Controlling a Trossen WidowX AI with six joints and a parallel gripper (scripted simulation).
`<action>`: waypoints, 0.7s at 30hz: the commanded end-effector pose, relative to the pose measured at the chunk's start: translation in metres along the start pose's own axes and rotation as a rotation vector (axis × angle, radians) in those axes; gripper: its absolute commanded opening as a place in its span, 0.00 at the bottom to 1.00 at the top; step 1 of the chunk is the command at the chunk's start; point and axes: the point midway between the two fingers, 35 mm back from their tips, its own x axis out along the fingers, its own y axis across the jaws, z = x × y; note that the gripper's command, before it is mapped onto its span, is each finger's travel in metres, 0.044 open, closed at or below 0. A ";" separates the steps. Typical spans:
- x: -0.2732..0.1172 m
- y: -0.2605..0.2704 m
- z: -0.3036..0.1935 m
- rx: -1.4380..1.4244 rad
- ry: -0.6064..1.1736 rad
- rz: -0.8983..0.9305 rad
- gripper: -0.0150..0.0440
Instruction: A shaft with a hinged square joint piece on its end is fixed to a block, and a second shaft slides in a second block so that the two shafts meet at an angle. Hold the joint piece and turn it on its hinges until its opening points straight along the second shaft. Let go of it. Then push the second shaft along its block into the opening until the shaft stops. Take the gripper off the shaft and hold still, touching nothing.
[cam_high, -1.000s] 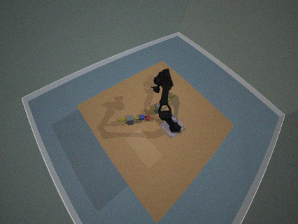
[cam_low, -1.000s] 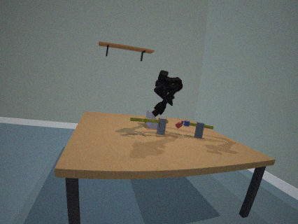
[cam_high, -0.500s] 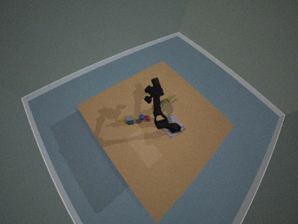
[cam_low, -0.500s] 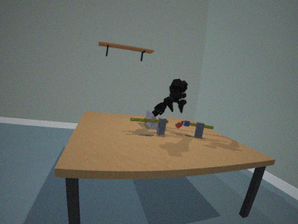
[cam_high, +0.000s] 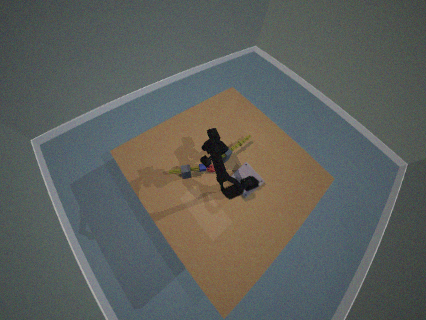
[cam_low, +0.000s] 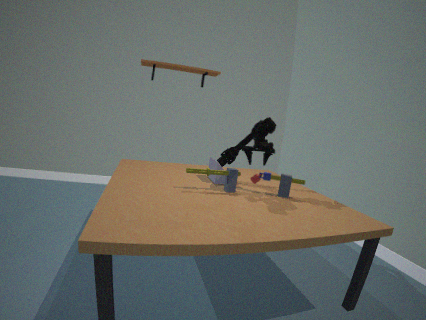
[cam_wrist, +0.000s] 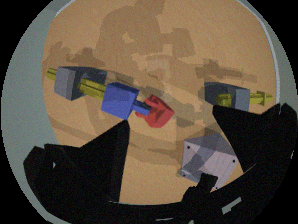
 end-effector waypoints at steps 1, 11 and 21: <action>0.001 0.013 -0.023 0.047 0.076 -0.015 1.00; 0.006 0.013 -0.025 -0.088 0.044 0.019 1.00; 0.015 0.010 -0.027 -0.400 -0.051 0.079 1.00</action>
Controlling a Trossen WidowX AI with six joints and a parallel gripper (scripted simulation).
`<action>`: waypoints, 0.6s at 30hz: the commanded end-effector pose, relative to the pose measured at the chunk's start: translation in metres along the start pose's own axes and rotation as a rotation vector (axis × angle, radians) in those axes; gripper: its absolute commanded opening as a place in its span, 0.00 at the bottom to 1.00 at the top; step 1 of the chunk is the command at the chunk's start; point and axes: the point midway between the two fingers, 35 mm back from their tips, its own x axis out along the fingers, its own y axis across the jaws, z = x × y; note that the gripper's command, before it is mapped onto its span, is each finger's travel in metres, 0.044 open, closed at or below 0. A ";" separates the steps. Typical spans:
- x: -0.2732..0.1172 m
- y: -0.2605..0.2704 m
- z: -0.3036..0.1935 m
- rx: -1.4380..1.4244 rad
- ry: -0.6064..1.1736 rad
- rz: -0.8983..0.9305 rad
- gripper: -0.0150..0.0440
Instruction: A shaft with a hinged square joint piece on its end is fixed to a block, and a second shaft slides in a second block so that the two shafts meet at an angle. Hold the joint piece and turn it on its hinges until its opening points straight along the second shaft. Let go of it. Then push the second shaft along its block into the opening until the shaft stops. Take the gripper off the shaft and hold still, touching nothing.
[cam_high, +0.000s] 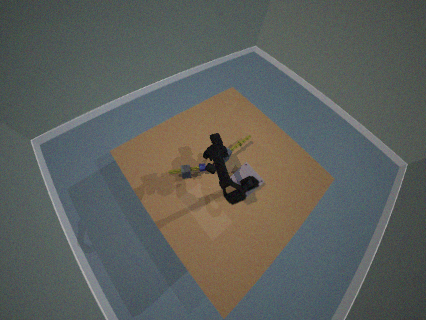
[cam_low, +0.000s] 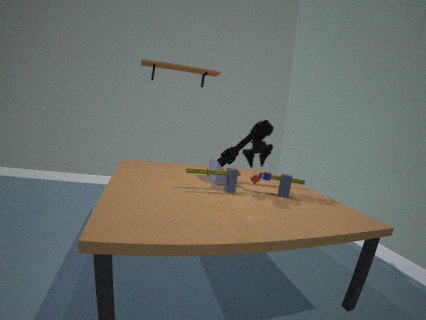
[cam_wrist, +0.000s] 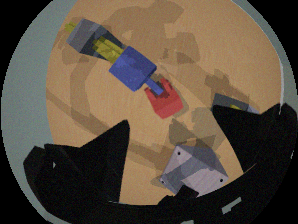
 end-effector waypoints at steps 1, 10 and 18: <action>0.002 0.000 -0.002 -0.095 -0.036 0.012 1.00; 0.009 -0.001 -0.006 -0.376 -0.127 0.028 1.00; 0.020 -0.003 -0.007 -0.397 -0.131 0.026 1.00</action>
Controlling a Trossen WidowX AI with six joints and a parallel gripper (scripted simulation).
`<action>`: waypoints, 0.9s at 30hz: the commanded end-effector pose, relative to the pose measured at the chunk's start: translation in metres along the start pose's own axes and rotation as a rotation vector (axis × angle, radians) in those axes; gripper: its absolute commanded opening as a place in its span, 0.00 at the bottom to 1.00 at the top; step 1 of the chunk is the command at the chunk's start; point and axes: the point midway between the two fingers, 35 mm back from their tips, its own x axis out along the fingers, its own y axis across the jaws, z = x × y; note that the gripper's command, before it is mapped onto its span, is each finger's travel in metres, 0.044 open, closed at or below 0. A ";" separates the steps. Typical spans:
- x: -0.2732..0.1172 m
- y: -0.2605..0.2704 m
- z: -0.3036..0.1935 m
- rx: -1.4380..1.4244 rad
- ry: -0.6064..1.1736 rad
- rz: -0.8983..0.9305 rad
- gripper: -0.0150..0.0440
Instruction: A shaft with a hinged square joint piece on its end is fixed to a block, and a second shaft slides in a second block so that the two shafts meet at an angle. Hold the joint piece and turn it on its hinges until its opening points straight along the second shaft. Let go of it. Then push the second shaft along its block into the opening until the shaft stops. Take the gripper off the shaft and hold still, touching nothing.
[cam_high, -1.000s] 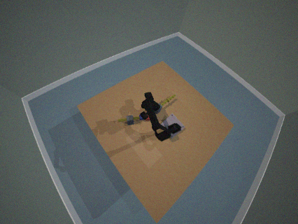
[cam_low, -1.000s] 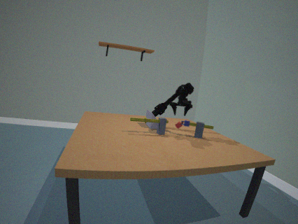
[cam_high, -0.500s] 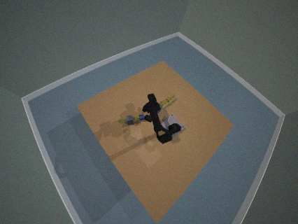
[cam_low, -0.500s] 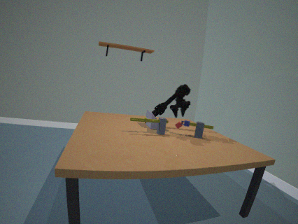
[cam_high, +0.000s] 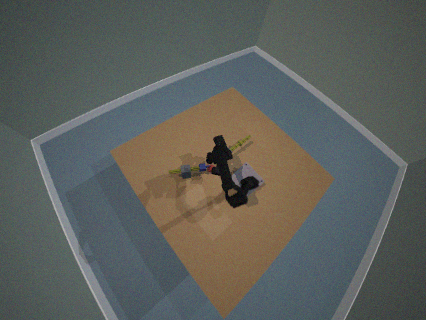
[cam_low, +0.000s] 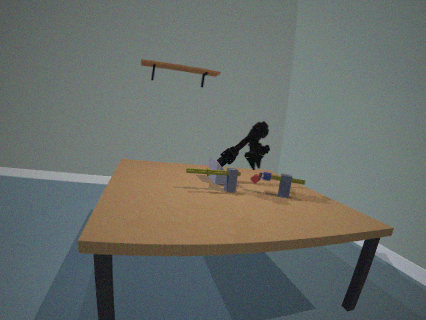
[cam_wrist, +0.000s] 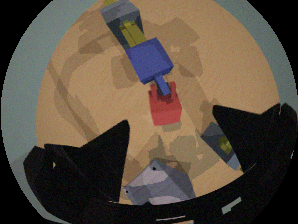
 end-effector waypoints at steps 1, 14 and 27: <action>0.010 0.001 -0.003 0.000 0.000 0.006 1.00; 0.060 0.001 -0.016 -0.001 -0.002 0.006 1.00; 0.080 0.003 -0.020 -0.001 -0.006 0.010 1.00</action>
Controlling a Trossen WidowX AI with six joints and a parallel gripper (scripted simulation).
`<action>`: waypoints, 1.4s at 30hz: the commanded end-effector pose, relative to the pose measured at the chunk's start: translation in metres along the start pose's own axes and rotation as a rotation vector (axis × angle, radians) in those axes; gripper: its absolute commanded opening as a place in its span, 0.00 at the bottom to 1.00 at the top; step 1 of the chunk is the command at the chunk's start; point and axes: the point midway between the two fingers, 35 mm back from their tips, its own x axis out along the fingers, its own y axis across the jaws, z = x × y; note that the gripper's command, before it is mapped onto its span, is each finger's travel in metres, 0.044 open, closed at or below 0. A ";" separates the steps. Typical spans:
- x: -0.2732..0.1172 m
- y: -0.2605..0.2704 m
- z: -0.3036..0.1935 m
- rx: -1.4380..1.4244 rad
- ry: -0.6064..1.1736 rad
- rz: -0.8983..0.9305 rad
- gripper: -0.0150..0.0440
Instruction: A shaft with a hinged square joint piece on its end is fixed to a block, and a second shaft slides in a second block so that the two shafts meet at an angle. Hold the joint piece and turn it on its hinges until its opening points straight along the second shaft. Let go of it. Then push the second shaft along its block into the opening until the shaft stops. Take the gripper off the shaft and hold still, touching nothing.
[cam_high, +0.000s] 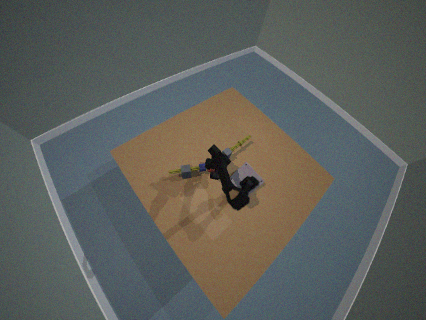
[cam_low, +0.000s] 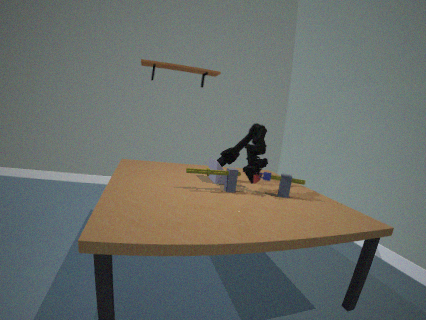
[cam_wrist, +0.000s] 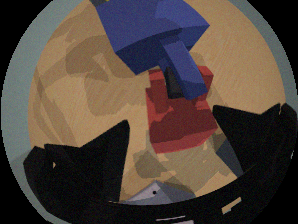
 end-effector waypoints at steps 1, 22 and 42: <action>0.006 0.000 -0.003 0.007 0.007 0.000 1.00; 0.025 0.001 -0.003 0.007 0.004 0.001 0.69; 0.025 0.001 -0.003 0.007 0.004 0.001 0.56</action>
